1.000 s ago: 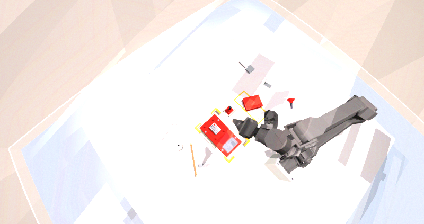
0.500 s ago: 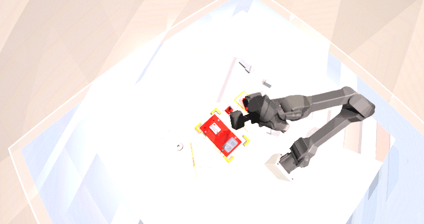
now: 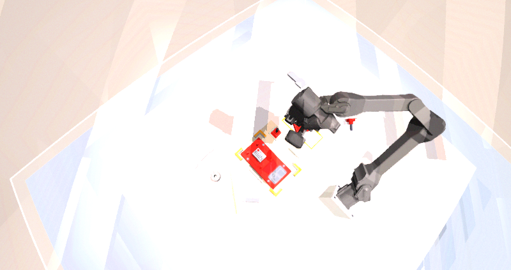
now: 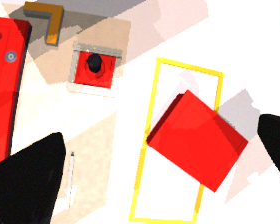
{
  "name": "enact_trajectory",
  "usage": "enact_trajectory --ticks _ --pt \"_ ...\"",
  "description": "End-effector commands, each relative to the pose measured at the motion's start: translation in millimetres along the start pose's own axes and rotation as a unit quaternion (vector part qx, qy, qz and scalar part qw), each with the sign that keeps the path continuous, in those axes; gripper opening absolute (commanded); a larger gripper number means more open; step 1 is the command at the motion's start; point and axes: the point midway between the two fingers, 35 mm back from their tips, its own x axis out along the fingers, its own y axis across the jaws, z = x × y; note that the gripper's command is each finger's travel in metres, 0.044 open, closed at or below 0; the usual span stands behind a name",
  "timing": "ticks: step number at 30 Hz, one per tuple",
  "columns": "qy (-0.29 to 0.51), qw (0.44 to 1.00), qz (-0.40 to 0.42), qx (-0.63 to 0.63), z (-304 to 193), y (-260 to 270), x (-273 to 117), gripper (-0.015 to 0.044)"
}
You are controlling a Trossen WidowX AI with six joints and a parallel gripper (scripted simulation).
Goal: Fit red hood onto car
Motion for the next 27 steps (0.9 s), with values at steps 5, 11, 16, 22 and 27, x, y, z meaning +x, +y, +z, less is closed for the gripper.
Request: enact_trajectory --ticks 5,11,16,22,27 --pt "0.125 0.927 0.109 -0.338 -44.0 -57.6 59.4 0.0440" --pt "0.134 0.902 0.136 -0.387 -54.1 -69.9 67.8 0.0440" --pt "0.134 0.902 0.136 -0.387 -53.2 -70.7 68.2 0.0440" --pt "0.134 0.902 0.136 -0.387 -52.7 -71.2 68.5 0.0440" --pt "0.134 0.902 0.136 -0.387 -53.1 -71.0 69.7 0.0440"
